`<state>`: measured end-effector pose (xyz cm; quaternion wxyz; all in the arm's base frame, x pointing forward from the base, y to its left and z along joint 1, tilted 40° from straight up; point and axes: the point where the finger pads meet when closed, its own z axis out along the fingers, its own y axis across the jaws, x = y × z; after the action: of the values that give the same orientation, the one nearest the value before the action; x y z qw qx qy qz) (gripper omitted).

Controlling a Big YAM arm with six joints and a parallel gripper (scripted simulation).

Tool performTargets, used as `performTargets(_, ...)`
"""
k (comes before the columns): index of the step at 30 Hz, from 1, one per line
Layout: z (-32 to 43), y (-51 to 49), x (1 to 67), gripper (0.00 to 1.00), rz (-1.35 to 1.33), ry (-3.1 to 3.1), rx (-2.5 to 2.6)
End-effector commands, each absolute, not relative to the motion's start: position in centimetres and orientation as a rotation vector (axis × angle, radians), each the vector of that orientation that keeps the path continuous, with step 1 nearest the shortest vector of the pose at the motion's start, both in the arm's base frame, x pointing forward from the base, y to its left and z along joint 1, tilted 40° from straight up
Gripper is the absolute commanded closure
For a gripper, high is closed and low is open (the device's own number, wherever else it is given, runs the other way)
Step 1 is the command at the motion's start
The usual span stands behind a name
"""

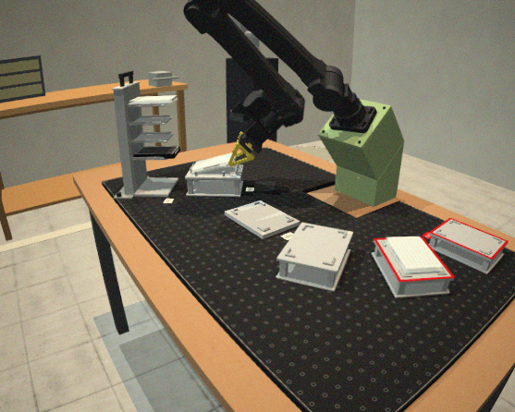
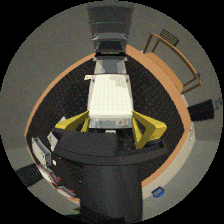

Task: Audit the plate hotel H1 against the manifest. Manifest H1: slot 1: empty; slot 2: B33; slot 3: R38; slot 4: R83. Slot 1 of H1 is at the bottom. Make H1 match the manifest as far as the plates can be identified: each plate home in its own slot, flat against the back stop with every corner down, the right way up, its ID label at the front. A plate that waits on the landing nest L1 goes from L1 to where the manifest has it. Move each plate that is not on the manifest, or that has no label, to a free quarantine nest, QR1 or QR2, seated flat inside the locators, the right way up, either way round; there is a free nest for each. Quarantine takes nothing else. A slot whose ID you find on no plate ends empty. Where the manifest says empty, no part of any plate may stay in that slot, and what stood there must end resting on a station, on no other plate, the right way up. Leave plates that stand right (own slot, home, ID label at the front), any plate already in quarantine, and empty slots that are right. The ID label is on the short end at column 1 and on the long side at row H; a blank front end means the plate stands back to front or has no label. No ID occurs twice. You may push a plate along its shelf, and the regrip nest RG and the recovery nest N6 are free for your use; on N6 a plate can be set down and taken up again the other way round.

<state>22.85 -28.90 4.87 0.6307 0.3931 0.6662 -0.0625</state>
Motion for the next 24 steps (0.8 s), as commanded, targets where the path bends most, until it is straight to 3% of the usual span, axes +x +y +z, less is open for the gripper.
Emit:
performTargets(1, 5.21, -29.09, 23.41, 0.14, -0.142, 1.507, 0.885)
performTargets(24, 4.38, -29.14, 24.05, 0.14, -0.141, 1.507, 0.885)
